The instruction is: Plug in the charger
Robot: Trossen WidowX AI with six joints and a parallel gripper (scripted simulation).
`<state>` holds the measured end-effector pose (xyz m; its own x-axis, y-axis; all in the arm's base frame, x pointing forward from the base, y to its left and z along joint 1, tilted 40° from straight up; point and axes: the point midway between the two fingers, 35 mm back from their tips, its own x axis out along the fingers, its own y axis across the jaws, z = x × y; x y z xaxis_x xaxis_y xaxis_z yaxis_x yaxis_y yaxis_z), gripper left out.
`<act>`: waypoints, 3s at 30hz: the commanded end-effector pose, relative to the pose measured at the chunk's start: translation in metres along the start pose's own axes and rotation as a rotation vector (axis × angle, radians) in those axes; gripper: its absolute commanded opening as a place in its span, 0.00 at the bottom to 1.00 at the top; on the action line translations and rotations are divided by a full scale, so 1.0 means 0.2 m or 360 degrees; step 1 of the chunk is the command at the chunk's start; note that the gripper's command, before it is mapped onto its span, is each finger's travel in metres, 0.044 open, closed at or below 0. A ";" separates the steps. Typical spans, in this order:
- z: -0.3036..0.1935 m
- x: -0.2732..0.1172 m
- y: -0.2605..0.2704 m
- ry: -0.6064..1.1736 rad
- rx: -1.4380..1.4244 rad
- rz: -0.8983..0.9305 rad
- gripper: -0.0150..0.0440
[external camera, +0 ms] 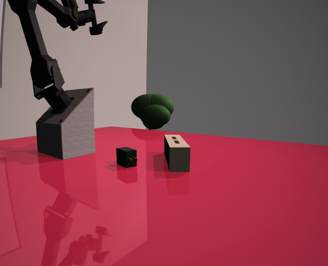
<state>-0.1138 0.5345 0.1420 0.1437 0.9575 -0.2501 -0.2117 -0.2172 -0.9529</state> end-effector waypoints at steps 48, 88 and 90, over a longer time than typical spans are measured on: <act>-1.75 -0.19 0.33 0.1414 0.1084 0.0189 1.00; -2.53 -1.04 0.71 0.2592 0.2035 -0.0086 1.00; -2.55 -1.09 0.73 0.2655 0.2078 -0.0111 1.00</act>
<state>0.3169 0.2141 -0.0254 0.5639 -0.1900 -0.8037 -0.4858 0.7106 -0.5089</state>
